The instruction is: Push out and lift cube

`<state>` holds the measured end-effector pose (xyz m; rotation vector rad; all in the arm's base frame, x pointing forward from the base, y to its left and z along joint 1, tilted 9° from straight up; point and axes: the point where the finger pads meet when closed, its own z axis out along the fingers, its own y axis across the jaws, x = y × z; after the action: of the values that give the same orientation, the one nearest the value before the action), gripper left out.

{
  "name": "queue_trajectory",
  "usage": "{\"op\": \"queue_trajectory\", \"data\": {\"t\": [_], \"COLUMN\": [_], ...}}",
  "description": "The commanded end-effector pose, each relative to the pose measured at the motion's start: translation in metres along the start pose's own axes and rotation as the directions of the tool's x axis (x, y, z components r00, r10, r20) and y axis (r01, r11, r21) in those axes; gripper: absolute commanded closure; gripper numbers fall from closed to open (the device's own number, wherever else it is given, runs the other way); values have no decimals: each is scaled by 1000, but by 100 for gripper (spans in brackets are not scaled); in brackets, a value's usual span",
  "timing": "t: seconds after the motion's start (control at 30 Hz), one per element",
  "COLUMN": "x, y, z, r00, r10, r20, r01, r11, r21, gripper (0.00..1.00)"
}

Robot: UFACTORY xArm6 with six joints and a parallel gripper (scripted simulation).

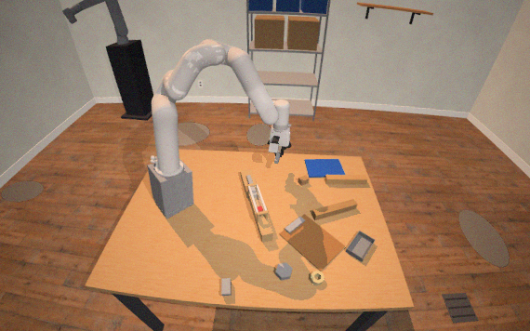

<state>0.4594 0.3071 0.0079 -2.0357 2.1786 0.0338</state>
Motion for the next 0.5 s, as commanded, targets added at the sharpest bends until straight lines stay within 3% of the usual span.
{"op": "queue_trajectory", "data": {"t": [0.0, 0.33, 0.47], "x": [1, 1, 9], "y": [2, 2, 36], "z": [-8, -8, -8], "r00": [1000, 1000, 995], "r10": [0, -1, -104], "r20": [-1, -1, 3], "r01": [0, 1, 104], "r11": [1000, 1000, 995], "r21": [-2, -2, -5], "gripper": [100, 100, 100]}}
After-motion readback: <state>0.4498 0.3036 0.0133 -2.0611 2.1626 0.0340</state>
